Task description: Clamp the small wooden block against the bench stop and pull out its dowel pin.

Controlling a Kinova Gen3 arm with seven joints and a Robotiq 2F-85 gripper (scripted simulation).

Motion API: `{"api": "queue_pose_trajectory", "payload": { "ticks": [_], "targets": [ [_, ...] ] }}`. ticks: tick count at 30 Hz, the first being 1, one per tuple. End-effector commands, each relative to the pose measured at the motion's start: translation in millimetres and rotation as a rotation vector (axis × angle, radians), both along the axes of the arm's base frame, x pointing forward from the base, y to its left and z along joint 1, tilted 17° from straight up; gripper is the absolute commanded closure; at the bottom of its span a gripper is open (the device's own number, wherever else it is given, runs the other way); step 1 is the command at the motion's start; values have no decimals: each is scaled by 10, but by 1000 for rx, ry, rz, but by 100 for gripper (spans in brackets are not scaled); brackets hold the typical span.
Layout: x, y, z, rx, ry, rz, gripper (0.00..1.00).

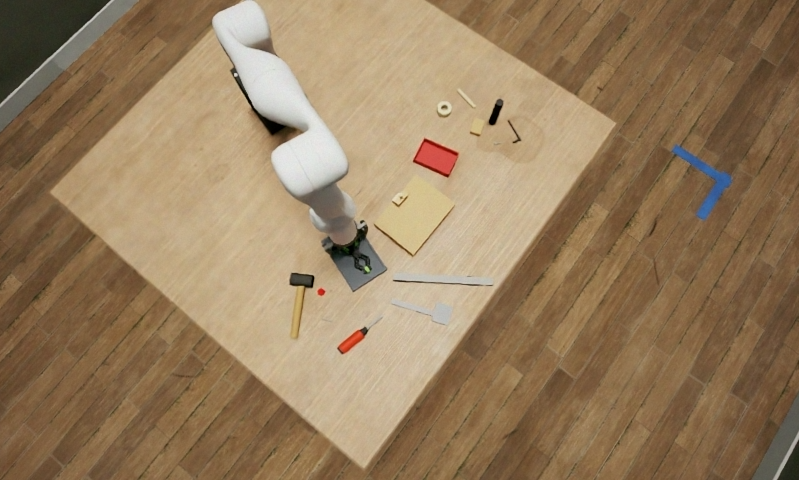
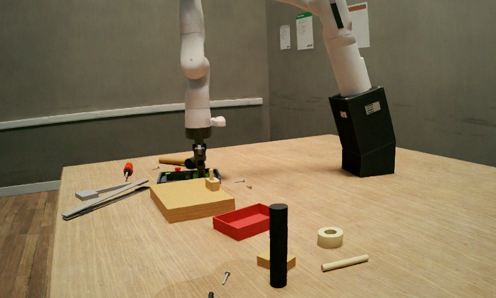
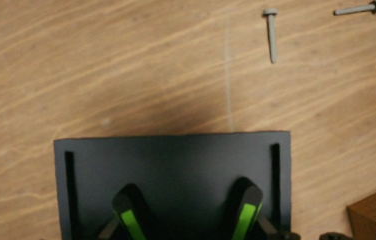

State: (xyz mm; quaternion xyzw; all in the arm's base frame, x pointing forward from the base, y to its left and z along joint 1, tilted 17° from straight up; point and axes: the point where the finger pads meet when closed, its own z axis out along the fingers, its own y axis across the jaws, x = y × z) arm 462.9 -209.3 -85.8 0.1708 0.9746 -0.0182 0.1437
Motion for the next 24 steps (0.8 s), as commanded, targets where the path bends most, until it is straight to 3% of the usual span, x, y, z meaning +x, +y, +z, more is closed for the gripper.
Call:
{"api": "queue_pose_trajectory", "payload": {
  "ticks": [1, 13, 14, 21, 22, 24],
  "targets": [
    [47, 15, 6, -3, -9, 12, 26],
    [47, 15, 6, -3, -9, 12, 26],
    [47, 15, 6, -3, -9, 12, 33],
    [46, 16, -1, -3, -8, 12, 33],
    [45, 16, 0, -3, -8, 12, 39],
    [41, 18, 3, -2, -8, 12, 39]
  ]
}}
